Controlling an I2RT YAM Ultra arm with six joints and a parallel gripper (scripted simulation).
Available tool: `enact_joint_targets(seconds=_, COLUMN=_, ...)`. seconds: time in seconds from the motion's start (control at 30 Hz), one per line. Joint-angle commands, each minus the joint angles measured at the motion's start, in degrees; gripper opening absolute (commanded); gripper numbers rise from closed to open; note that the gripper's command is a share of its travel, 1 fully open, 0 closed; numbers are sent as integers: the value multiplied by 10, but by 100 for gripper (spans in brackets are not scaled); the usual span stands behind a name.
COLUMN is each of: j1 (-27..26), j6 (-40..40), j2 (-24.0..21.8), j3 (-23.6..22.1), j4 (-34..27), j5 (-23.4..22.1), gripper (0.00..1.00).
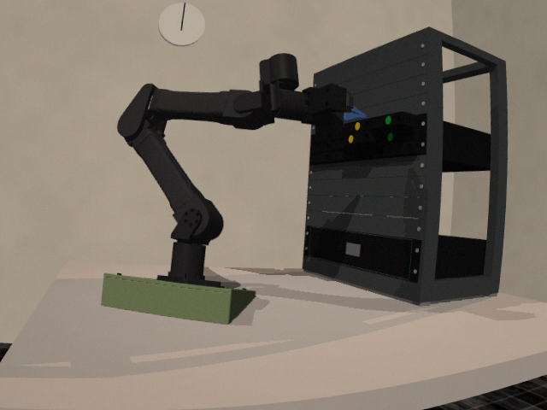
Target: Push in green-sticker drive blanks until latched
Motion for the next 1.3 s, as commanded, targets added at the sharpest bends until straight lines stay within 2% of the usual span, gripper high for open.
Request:
enact_joint_targets(seconds=0.0, j1=-26, j6=8, j2=-24, j3=-13, j4=-22, j5=-43, gripper=0)
enact_joint_targets(seconds=0.23, j1=-42, j6=9, j2=-32, j3=11, j4=-28, j5=-61, gripper=0)
enact_joint_targets(seconds=0.53, j1=-58, j6=9, j2=-31, j3=14, j4=-33, j5=-77, gripper=0)
enact_joint_targets(seconds=0.57, j1=-44, j6=7, j2=-11, j3=16, j4=-32, j5=-71, gripper=0)
enact_joint_targets(seconds=0.7, j1=0, j6=-2, j2=18, j3=28, j4=-6, j5=-25, gripper=0)
enact_joint_targets(seconds=0.9, j1=78, j6=-16, j2=92, j3=65, j4=20, j5=51, gripper=0)
enact_joint_targets(seconds=1.07, j1=88, j6=-18, j2=104, j3=73, j4=24, j5=62, gripper=0)
enact_joint_targets(seconds=1.27, j1=88, j6=-19, j2=93, j3=74, j4=25, j5=64, gripper=0)
